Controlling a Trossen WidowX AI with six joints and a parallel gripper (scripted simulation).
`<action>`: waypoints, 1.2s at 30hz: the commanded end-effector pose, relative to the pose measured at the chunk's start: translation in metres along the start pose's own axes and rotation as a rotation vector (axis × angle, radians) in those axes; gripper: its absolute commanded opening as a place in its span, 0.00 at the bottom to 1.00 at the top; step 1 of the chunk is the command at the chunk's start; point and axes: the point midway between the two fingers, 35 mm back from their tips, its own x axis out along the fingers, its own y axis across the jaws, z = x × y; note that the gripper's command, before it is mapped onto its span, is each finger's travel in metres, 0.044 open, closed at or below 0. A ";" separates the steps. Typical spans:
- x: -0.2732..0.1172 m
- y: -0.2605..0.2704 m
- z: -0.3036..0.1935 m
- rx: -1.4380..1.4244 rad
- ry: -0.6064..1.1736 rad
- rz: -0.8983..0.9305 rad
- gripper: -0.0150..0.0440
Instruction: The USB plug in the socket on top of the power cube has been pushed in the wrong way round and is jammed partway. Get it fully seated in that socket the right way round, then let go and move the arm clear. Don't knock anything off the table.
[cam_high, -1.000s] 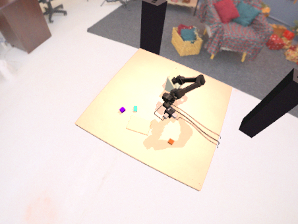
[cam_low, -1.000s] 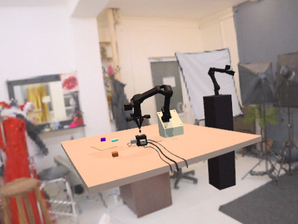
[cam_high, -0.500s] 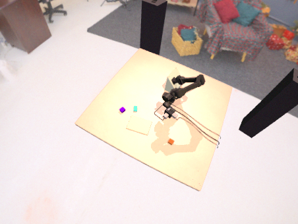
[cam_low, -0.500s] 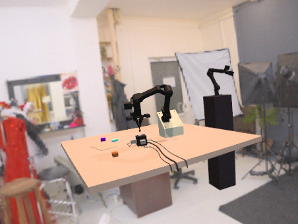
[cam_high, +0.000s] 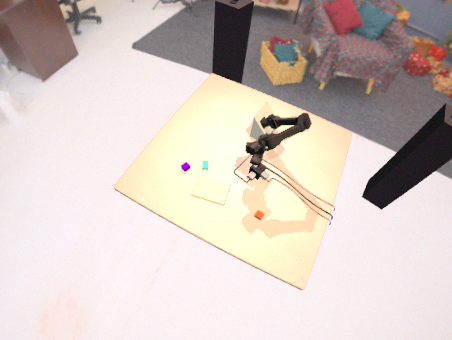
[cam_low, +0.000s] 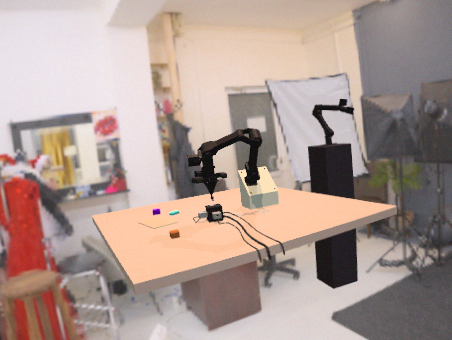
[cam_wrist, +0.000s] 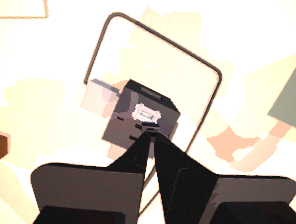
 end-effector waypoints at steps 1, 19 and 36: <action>0.000 0.000 0.000 -0.083 0.001 -0.002 0.25; 0.000 0.000 0.000 -0.554 0.001 -0.001 0.25; 0.000 0.000 0.000 -0.999 0.001 -0.001 0.25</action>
